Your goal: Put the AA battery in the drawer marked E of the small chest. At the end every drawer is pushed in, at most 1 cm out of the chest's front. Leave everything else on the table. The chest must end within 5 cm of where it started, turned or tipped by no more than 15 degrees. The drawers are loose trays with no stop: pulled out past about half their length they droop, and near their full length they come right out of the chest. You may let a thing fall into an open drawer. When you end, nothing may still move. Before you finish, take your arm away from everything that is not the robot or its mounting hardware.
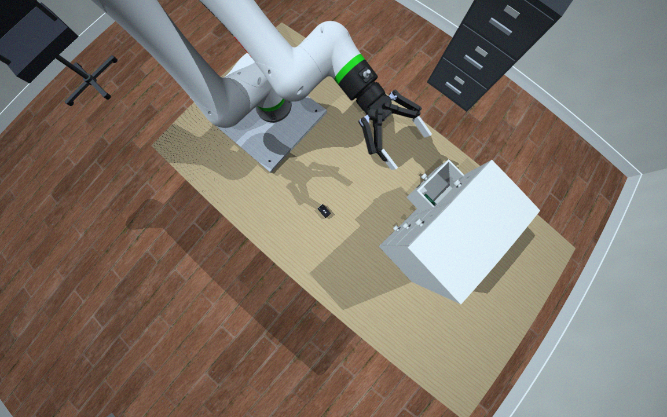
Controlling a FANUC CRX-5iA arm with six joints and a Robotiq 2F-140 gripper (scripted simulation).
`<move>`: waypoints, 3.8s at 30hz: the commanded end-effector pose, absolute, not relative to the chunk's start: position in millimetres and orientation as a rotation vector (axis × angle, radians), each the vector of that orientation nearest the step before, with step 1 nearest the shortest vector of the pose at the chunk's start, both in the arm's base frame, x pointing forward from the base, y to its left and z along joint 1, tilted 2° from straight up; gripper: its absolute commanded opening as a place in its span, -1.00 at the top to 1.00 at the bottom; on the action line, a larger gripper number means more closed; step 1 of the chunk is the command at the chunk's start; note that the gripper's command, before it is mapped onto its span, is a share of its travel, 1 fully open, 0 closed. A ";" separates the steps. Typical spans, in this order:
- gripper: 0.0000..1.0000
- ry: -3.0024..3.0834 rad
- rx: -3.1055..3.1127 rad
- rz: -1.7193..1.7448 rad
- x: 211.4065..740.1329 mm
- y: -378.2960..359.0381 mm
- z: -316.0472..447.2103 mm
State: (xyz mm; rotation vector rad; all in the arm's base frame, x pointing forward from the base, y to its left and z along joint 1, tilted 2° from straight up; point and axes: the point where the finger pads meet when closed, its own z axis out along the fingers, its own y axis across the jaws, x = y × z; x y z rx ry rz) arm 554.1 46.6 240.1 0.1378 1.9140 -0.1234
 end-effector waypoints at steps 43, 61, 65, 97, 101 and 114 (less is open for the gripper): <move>-1.00 1.954 0.158 -0.147 492.5 57.8 243.5; -1.00 2.081 0.172 -0.139 493.7 57.6 250.1; -1.00 2.210 0.184 -0.129 493.7 57.9 254.5; -1.00 3.082 0.277 -0.048 493.9 58.7 283.3; -1.00 3.116 0.281 -0.044 493.9 58.7 284.4; -1.00 3.132 0.283 -0.042 493.9 58.7 284.9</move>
